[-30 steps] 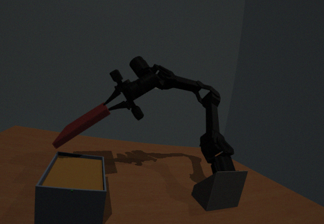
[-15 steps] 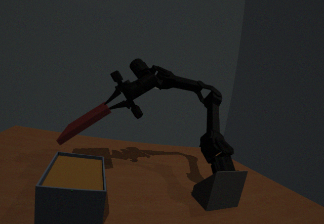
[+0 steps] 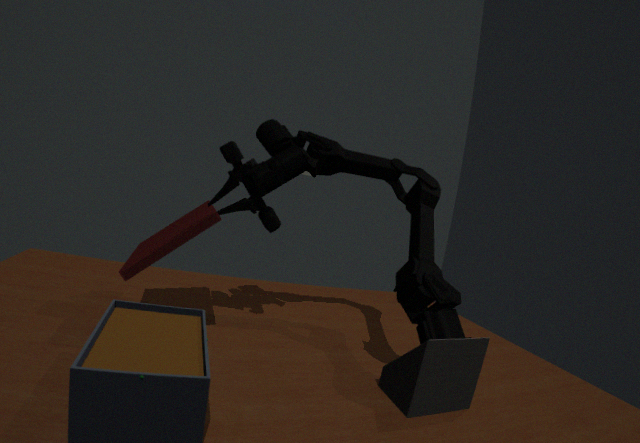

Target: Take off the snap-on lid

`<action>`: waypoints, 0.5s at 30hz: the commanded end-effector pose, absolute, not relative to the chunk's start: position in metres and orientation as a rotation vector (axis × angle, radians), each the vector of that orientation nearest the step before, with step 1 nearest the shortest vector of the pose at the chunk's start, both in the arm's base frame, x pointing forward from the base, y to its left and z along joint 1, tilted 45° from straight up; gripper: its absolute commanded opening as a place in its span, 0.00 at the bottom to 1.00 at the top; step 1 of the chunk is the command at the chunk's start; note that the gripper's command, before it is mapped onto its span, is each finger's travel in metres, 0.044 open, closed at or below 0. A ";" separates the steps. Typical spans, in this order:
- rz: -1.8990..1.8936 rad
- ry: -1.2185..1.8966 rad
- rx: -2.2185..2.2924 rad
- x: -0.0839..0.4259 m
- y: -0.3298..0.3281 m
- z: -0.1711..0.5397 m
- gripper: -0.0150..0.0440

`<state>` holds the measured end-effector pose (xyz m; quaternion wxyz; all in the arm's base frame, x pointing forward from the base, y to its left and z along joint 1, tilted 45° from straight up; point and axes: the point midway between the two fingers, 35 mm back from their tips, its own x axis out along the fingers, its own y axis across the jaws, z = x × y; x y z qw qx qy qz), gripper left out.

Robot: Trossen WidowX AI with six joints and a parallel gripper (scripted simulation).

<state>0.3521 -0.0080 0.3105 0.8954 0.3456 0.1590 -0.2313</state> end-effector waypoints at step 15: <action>-0.465 0.325 0.717 0.352 -0.030 0.338 0.25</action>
